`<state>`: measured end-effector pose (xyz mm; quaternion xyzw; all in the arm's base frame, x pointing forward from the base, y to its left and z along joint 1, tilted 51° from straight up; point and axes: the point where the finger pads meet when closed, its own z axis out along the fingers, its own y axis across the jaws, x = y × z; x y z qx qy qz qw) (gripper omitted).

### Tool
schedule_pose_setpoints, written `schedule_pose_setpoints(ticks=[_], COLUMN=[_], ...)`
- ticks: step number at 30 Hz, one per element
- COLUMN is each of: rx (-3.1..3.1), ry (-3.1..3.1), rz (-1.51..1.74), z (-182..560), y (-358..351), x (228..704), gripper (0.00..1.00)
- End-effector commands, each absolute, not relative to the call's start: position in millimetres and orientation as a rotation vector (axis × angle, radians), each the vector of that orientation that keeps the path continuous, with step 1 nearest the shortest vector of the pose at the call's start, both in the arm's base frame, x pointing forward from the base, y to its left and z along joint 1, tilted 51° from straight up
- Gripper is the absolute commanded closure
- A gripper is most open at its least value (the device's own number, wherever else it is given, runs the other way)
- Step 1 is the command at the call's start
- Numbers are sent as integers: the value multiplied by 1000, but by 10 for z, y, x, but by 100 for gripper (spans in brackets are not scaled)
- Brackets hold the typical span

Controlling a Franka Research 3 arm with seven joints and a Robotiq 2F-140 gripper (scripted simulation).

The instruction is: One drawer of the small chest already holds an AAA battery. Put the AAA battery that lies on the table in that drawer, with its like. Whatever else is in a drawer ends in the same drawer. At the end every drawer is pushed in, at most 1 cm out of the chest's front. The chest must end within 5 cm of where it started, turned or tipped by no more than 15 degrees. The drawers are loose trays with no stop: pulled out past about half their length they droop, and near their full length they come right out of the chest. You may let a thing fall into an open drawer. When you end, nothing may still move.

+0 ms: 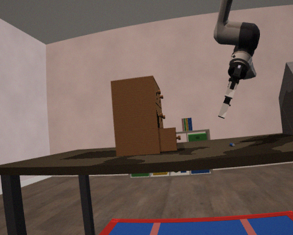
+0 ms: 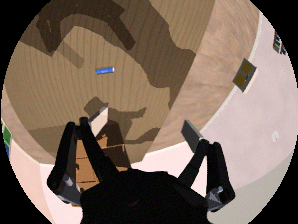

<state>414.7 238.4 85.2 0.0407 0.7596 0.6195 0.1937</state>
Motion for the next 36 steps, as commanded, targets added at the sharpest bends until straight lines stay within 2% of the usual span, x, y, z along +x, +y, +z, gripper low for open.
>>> schedule_pose_setpoints(ticks=[1, 15, 16, 36], rx=[80, 210, 262, 400], ry=[1969, 1836, 1794, 1734], rz=[1641, 1488, 1395, 984], z=[882, 774, 691, 265], y=[2449, 2415, 2344, 1883], x=[4306, 4537, 4621, 4727], gripper=[0, 0, 0, 0])
